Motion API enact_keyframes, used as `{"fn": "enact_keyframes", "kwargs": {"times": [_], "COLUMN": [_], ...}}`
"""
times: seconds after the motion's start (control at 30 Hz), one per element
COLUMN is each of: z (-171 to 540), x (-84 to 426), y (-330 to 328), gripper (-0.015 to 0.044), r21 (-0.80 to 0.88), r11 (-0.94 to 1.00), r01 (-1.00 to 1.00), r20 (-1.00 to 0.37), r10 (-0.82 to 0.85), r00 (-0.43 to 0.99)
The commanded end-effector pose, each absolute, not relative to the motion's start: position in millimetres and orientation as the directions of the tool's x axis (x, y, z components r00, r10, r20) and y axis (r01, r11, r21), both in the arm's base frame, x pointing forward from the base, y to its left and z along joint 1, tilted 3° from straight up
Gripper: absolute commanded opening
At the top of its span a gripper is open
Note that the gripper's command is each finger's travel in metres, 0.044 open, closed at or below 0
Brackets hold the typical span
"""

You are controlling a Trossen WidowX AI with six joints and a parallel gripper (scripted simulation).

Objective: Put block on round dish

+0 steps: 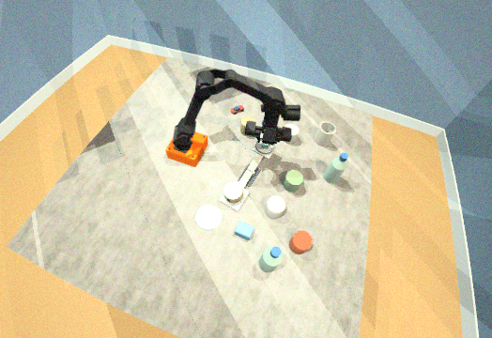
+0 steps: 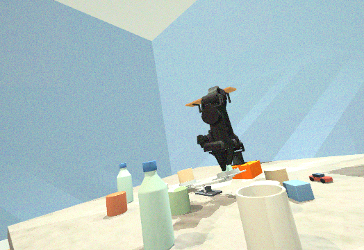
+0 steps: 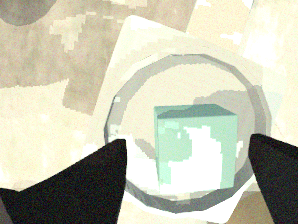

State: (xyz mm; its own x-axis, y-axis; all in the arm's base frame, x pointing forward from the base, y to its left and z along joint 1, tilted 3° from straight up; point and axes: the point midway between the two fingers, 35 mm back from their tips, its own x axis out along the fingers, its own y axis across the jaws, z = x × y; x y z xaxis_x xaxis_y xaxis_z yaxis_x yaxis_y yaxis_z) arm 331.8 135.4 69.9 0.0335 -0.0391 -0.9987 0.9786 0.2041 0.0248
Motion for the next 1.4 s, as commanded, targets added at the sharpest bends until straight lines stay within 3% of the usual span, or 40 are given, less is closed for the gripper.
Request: {"fn": "enact_keyframes", "kwargs": {"times": [0.0, 0.1, 0.23, 0.47, 0.6, 1.37], "z": [62.5, 60.1, 60.1, 60.1, 67.3, 154.8], "x": [331.2, 331.1, 331.1, 331.1, 332.0, 329.1], "y": [135.5, 135.3, 135.3, 135.3, 136.1, 137.1], "gripper": [0.026, 0.026, 0.0155, 0.0108, 0.0003, 0.0], "r21": [0.022, 0.022, 0.022, 0.022, 0.022, 0.023], "r11": [0.202, 0.202, 0.202, 0.202, 0.202, 0.202], "r01": [0.979, 0.979, 0.979, 0.979, 0.979, 0.979], "r20": [-0.999, -0.999, -0.999, -0.999, -0.999, -0.999], "r10": [-0.036, -0.036, -0.036, -0.036, -0.036, -0.036], "r00": [0.03, 0.03, 0.03, 0.03, 0.03, 0.03]}}
